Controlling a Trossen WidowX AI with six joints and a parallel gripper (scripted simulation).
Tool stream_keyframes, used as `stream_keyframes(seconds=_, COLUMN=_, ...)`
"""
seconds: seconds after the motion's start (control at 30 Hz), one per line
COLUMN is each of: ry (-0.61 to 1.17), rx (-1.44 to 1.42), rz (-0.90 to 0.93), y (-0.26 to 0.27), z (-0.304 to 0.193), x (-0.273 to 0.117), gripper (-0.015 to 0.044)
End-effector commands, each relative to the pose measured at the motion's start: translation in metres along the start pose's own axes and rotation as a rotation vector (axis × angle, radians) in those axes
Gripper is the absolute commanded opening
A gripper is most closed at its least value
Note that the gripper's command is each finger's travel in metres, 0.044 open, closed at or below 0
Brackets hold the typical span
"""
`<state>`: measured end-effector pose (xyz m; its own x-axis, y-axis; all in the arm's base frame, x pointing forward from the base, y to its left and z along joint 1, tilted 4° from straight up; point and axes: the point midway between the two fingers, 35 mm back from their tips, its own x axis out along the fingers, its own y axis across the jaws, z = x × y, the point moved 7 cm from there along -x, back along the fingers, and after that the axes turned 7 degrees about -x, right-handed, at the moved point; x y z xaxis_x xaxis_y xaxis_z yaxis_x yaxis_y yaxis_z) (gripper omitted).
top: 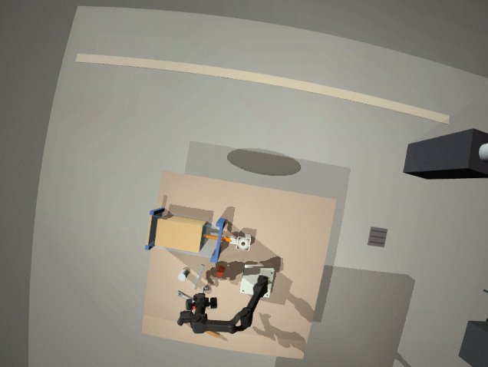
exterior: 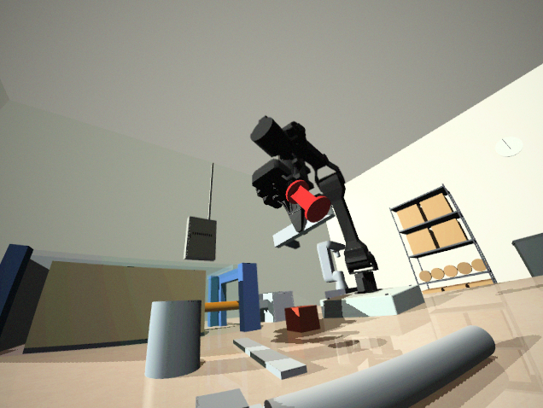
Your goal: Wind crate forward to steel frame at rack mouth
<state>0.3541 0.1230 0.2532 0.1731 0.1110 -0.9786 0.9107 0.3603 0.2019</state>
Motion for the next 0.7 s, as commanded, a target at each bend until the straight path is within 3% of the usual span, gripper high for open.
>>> stream_keyframes(seconds=0.0, ry=-0.02, rx=0.088, rz=0.018, y=-0.005, z=0.025, x=-0.005, gripper=0.0)
stream_keyframes(seconds=0.67, ry=-0.12, rx=0.51, rz=0.064, y=-0.051, z=0.135, x=-0.023, gripper=0.0)
